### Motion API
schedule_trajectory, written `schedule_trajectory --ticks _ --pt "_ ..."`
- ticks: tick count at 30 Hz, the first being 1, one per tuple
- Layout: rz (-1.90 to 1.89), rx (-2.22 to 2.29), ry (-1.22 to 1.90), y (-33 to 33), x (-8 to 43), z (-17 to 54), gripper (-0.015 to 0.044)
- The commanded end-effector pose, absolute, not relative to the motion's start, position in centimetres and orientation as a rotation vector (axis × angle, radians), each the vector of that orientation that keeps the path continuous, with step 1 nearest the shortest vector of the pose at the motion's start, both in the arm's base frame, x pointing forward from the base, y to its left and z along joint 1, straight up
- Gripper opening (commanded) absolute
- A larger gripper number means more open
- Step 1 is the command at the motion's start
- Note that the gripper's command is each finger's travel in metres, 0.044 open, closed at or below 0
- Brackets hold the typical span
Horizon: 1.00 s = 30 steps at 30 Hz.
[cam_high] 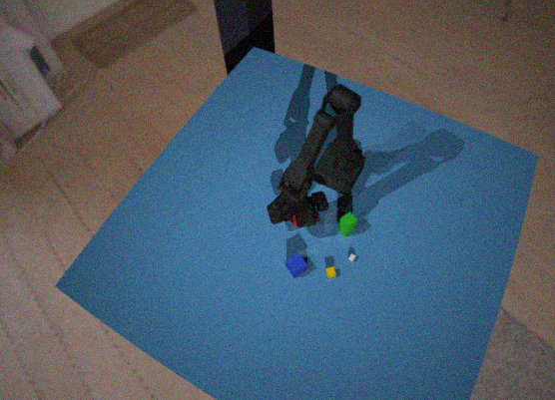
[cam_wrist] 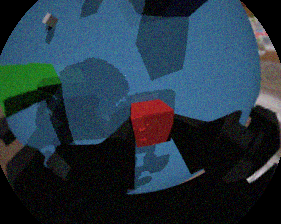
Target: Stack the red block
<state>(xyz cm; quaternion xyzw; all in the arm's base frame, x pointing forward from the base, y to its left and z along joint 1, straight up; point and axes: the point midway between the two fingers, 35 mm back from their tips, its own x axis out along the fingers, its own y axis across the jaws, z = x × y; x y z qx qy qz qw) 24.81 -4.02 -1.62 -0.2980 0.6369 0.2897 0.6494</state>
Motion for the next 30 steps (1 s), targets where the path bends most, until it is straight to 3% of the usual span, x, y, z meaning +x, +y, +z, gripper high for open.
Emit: schedule_trajectory --ticks 1,3,30 --pt "0.657 -0.673 1.446 -4.0 24.8 -1.4 0.0052" --pt "0.657 -0.673 1.446 -4.0 24.9 -0.7 0.0000" --pt "0.657 -0.674 1.445 -4.0 24.6 10.4 0.0000"
